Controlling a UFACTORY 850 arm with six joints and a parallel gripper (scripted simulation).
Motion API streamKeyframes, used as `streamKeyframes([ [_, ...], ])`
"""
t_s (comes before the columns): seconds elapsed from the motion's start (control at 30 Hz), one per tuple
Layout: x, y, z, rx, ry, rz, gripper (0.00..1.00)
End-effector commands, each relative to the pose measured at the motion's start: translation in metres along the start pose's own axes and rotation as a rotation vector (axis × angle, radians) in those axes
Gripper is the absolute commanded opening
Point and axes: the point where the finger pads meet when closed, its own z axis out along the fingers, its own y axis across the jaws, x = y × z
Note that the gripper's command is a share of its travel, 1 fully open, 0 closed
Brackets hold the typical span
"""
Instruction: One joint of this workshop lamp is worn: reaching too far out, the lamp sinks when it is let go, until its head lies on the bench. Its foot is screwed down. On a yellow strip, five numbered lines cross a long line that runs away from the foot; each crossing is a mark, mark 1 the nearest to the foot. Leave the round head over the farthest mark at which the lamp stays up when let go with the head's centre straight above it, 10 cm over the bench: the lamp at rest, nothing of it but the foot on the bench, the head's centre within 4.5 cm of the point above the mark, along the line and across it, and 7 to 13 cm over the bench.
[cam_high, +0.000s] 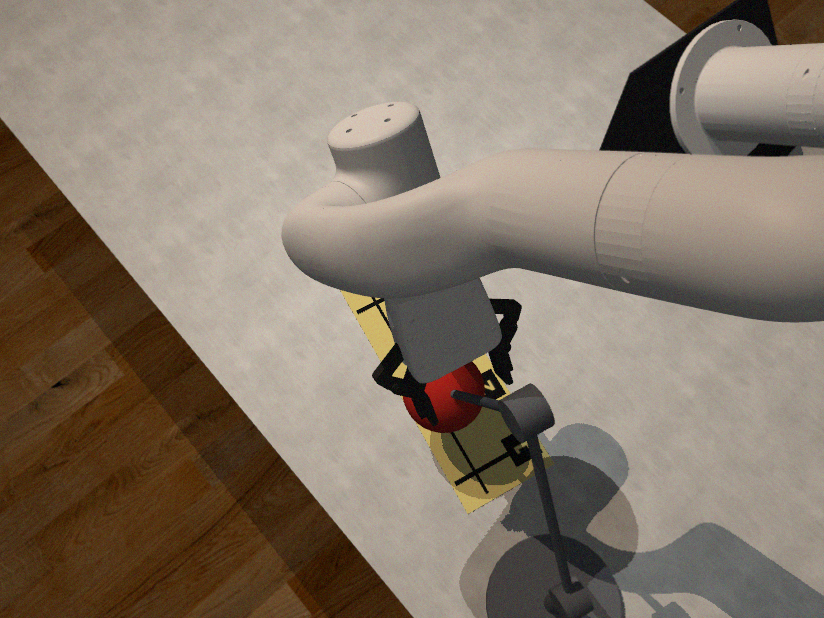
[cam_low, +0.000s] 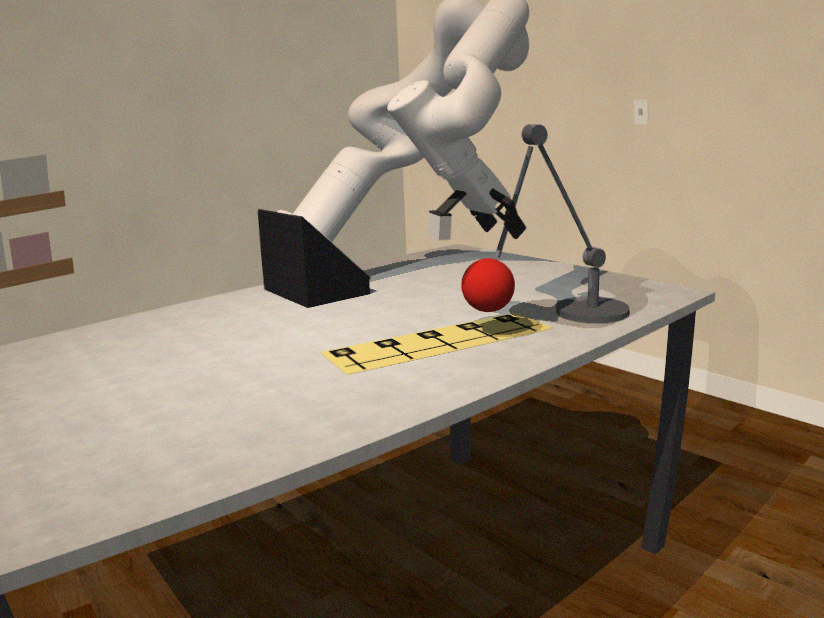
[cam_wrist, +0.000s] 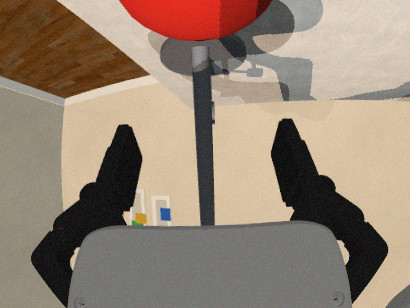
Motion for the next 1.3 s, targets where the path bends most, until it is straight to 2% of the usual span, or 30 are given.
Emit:
streamKeyframes([
  [0.0,-0.0010,-0.0007,0.0028,0.001,0.000,-0.002,1.00],
  [0.27,-0.0015,-0.0009,0.0069,0.002,-0.001,-0.002,1.00],
  [0.3,-0.0015,-0.0009,0.0068,0.002,-0.001,-0.002,0.00],
  [1.27,-0.0014,-0.0008,0.0059,0.001,0.000,-0.002,0.00],
])
